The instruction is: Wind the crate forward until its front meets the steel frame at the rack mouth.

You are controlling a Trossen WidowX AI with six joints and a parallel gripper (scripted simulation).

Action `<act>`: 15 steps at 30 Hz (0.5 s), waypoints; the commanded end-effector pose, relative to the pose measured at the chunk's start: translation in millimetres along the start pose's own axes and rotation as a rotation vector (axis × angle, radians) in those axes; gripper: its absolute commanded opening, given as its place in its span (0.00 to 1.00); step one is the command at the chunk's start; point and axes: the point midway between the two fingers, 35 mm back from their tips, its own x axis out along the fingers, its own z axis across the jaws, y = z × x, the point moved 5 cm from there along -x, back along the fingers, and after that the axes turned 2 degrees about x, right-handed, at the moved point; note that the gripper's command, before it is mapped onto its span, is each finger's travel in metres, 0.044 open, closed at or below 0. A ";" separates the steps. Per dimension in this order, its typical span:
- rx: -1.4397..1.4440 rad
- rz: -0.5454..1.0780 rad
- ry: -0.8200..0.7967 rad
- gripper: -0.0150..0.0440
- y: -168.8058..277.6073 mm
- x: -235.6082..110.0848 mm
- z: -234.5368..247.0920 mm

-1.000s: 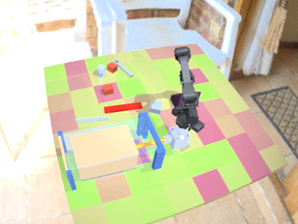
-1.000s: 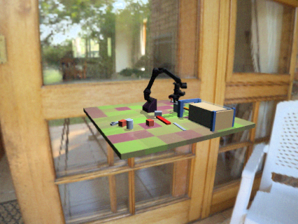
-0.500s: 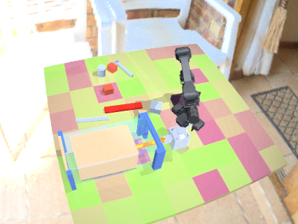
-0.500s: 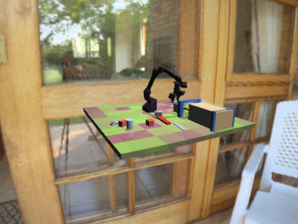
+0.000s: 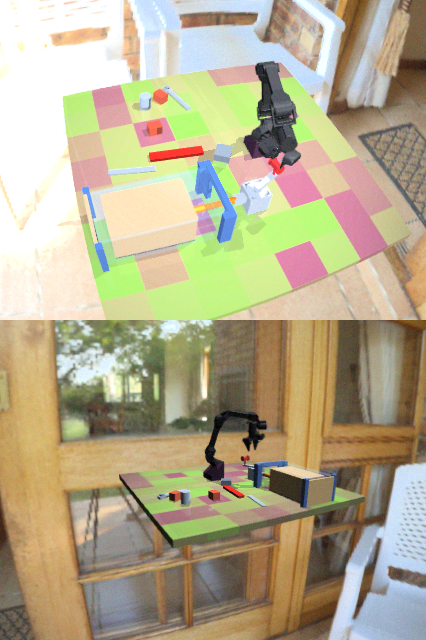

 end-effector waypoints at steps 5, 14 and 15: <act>-0.001 -0.003 -0.001 0.73 0.4 -0.4 0.4; -0.001 -0.003 -0.001 0.33 0.4 -0.4 0.4; -0.001 -0.003 -0.001 0.29 0.4 -0.4 0.4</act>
